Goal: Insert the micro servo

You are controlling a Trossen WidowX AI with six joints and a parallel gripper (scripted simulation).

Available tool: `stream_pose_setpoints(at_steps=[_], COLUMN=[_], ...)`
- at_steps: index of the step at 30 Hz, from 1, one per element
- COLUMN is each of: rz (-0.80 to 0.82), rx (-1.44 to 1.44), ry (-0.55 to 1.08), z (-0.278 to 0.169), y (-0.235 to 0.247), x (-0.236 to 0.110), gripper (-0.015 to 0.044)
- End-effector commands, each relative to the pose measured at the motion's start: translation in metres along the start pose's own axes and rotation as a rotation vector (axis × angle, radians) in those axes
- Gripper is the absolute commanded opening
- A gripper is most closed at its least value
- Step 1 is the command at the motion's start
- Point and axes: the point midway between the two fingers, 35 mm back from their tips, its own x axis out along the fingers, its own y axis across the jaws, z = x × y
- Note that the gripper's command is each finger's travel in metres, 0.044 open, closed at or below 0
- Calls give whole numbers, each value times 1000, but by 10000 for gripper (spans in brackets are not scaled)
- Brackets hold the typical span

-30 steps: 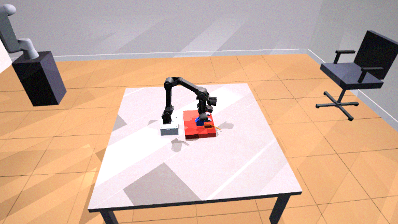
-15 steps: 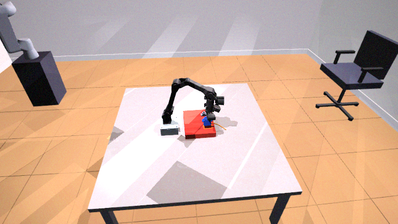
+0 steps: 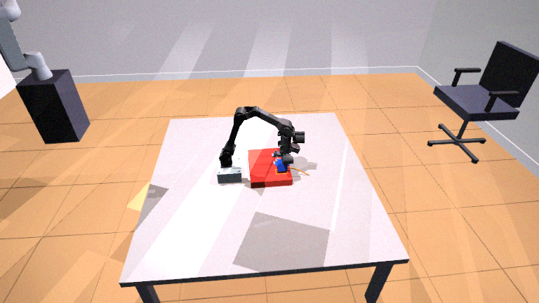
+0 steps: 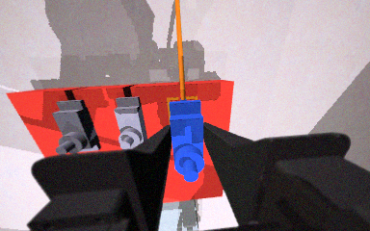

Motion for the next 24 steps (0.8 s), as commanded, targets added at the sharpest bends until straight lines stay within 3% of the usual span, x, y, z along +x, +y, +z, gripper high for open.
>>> stream_pose_setpoints(at_steps=[1,24], rz=[2,2], rx=[5,5], ry=[10,10], z=[-2,-4], y=[1,1], x=[7,12], gripper=[0,0])
